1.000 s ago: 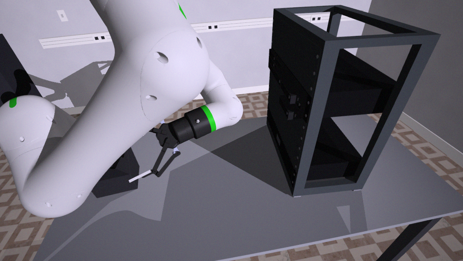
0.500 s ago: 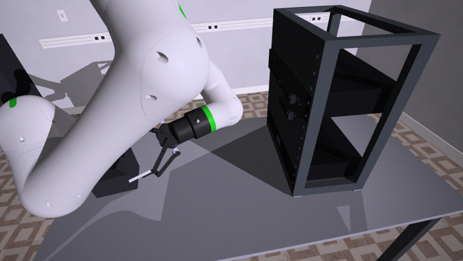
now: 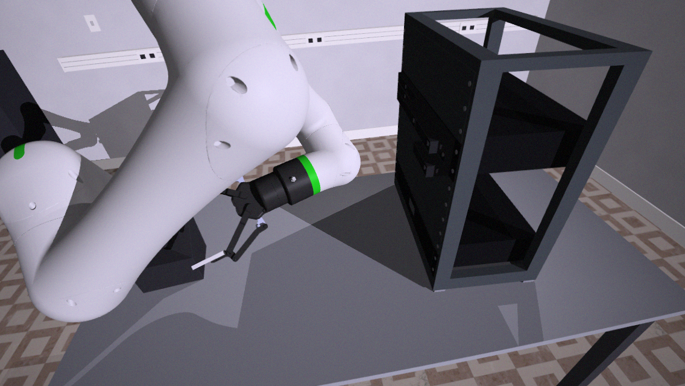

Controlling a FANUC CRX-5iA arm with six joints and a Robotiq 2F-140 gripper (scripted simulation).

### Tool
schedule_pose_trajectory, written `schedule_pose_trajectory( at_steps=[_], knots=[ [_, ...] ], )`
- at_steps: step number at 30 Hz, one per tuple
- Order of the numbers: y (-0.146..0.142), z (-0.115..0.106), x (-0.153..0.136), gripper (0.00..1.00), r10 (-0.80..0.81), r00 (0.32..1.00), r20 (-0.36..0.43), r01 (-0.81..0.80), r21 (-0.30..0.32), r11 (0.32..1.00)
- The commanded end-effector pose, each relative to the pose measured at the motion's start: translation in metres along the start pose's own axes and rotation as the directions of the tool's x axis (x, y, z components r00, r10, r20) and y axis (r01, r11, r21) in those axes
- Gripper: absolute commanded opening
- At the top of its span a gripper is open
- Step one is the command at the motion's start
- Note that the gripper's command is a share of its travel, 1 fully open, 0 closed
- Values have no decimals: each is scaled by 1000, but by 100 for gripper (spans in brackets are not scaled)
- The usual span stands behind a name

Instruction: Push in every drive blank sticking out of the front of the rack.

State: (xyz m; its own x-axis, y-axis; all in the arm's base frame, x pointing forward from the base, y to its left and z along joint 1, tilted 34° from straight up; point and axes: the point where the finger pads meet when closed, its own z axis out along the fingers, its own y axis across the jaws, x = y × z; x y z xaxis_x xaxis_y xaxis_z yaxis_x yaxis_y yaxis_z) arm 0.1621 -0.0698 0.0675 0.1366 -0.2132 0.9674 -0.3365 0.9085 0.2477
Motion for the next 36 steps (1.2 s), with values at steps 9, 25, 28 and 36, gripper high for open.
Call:
schedule_pose_trajectory(
  at_steps=[9,25,28,36],
  knots=[
    [-1,-5,-2,100,-48,998,29,48,8,999],
    [-3,-24,-7,100,-220,967,125,215,54,975],
    [-4,-31,-9,100,-273,950,151,264,75,962],
    [-6,-46,-11,100,-391,898,203,370,134,919]
  ],
)
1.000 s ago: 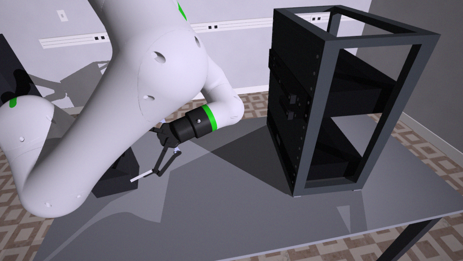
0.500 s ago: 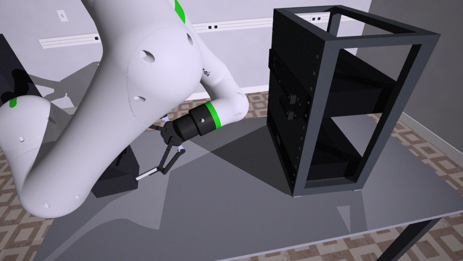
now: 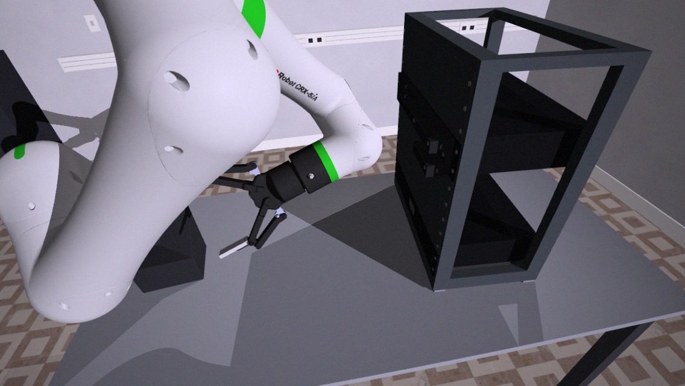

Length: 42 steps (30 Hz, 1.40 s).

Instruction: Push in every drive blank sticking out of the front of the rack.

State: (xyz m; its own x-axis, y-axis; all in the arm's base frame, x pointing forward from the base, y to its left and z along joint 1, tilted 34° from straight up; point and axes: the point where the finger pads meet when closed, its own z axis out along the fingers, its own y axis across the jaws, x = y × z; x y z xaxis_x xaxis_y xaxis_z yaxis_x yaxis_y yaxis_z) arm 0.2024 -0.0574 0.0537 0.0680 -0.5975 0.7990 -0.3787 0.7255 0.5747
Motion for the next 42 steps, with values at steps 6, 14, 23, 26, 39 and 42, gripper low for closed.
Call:
schedule_pose_trajectory(
  at_steps=[6,14,23,26,39,42],
  knots=[
    [-5,-21,-4,100,-169,982,78,164,68,984],
    [-10,-51,-7,100,-385,912,140,356,192,915],
    [-12,-82,-6,100,-573,806,147,506,331,796],
    [-13,-96,-4,100,-648,750,132,560,394,728],
    [-11,-152,11,100,-852,523,-16,686,602,409],
    [-9,-168,17,100,-884,461,-79,701,644,308]
  ],
)
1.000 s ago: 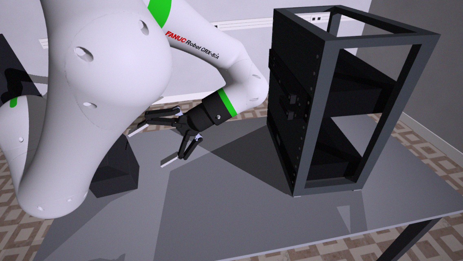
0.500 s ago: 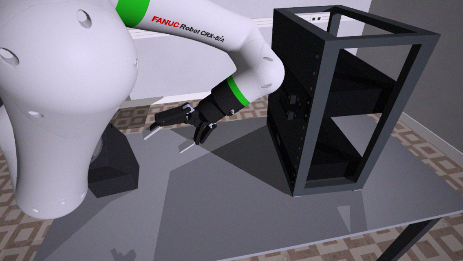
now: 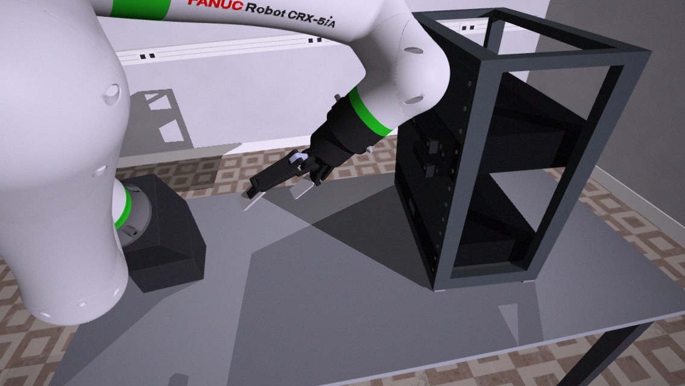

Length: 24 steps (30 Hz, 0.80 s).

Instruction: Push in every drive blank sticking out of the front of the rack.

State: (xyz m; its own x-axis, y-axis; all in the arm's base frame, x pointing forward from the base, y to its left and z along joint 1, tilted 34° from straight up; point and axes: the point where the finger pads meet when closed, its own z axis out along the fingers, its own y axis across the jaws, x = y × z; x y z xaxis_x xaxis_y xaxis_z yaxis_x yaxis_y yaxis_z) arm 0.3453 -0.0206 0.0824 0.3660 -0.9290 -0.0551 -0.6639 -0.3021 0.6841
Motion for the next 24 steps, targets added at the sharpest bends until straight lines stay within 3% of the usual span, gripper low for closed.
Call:
schedule_pose_trajectory(
  at_steps=[1,7,10,17,24],
  knots=[
    [-7,-24,3,100,-139,990,-10,139,87,986],
    [-12,-58,7,100,-308,949,-68,315,190,930],
    [-13,-64,8,100,-333,939,-80,343,205,917],
    [-13,-103,12,100,-484,855,-188,519,283,806],
    [-10,-140,16,100,-585,751,-308,660,318,680]
  ],
)
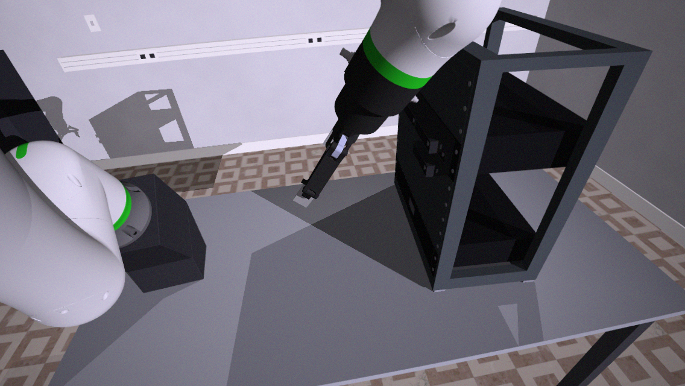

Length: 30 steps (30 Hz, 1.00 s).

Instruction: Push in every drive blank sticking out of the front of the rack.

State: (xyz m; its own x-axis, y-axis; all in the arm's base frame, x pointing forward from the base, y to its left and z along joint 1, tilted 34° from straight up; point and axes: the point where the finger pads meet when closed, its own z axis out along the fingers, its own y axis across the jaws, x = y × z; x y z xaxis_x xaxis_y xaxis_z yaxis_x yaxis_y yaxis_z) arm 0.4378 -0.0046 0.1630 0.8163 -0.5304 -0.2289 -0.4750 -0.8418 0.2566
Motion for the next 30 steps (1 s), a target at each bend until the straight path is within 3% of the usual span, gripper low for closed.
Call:
schedule_pose_trajectory(
  at_steps=[1,17,30],
  knots=[
    [-3,-17,5,100,-83,996,-34,85,41,996],
    [-7,-80,18,100,-339,918,-205,366,110,924],
    [-6,-108,22,100,-432,855,-287,477,109,872]
  ],
)
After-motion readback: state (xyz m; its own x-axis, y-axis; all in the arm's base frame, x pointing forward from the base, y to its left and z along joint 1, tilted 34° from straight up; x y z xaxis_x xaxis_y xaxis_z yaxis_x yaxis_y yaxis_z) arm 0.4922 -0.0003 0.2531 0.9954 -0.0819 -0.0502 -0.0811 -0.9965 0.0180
